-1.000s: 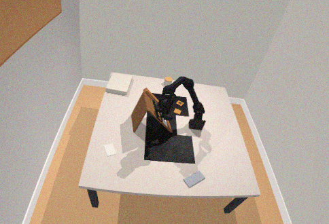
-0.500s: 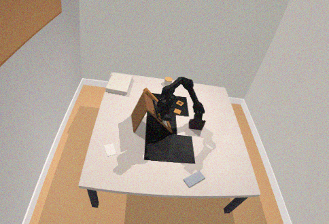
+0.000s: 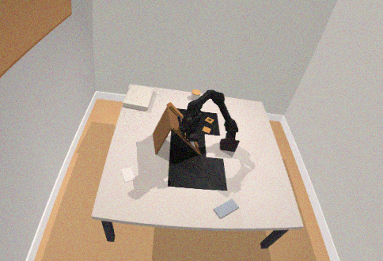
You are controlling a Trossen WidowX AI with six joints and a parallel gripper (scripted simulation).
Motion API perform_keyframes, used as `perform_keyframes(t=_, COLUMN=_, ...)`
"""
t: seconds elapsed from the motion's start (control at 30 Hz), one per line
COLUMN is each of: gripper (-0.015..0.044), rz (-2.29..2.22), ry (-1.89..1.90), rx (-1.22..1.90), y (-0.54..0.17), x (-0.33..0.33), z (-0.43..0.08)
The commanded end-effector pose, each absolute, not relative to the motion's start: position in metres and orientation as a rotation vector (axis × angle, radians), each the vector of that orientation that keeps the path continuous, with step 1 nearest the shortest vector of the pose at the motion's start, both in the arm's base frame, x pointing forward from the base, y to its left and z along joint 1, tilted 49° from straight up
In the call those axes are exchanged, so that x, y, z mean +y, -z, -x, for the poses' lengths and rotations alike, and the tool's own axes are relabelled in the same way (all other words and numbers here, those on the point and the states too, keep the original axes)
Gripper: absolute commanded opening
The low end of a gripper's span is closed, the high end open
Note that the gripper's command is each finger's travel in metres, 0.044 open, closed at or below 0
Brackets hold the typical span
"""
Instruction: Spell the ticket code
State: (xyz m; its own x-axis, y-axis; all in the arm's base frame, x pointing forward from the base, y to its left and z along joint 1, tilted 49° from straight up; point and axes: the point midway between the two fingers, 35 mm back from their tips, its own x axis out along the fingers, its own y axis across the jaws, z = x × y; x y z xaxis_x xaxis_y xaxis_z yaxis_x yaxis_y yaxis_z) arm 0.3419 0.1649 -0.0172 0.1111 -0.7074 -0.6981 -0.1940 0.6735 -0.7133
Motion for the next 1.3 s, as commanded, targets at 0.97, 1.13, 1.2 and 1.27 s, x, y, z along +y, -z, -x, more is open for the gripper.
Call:
perform_keyframes(t=0.97, gripper=0.0000, rz=0.810, ry=0.444, rx=1.444, y=0.013, x=0.159, z=-0.346)
perform_keyframes(t=1.13, gripper=0.0000, rz=0.811, ry=0.444, rx=1.444, y=0.012, x=0.158, z=-0.346)
perform_keyframes(t=1.2, gripper=0.0000, rz=0.811, ry=0.444, rx=1.444, y=0.012, x=0.158, z=-0.346)
perform_keyframes(t=1.27, gripper=0.0000, rz=0.811, ry=0.444, rx=1.444, y=0.011, x=0.157, z=-0.346)
